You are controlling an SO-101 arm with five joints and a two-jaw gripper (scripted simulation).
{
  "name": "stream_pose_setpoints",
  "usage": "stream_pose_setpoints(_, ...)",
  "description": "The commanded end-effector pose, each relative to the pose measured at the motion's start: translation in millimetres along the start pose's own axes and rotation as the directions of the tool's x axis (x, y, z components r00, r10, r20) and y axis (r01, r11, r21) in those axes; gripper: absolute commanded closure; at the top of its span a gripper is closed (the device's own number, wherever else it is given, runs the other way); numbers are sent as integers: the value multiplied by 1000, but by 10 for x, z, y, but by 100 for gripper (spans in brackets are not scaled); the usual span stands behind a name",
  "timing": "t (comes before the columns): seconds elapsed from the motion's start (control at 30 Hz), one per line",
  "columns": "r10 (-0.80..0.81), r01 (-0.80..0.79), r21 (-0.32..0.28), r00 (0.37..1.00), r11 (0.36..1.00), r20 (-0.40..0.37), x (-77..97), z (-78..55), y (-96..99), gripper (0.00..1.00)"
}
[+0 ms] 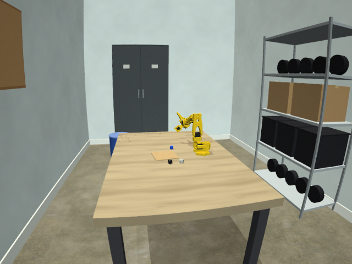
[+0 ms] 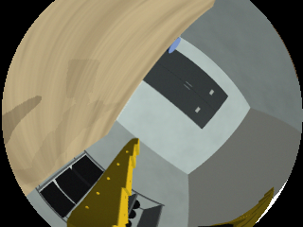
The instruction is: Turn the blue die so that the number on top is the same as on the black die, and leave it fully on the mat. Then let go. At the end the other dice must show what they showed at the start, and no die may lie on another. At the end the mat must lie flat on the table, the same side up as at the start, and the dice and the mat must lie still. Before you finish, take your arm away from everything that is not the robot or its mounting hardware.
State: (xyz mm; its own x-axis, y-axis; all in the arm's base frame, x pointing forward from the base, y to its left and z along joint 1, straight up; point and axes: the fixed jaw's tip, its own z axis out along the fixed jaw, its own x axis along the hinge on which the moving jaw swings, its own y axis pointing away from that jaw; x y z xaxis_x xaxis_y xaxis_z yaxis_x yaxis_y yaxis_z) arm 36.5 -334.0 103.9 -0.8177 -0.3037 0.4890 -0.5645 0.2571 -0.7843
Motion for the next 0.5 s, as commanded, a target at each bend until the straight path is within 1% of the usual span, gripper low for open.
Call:
stream_pose_setpoints(0.0, 4, -2, 66, 999, 998, -38, 107, -49, -187, 0)
stream_pose_setpoints(0.17, 14, -12, 69, 1000, 998, -24, 64, -52, -204, 1)
stream_pose_setpoints(0.33, 36, -37, 75, 999, 997, 10, -43, -60, -244, 2)
stream_pose_setpoints(0.4, 36, -37, 75, 999, 997, 10, -43, -60, -244, 2)
stream_pose_setpoints(0.47, 49, -51, 77, 998, 996, 30, -107, -67, -268, 2)
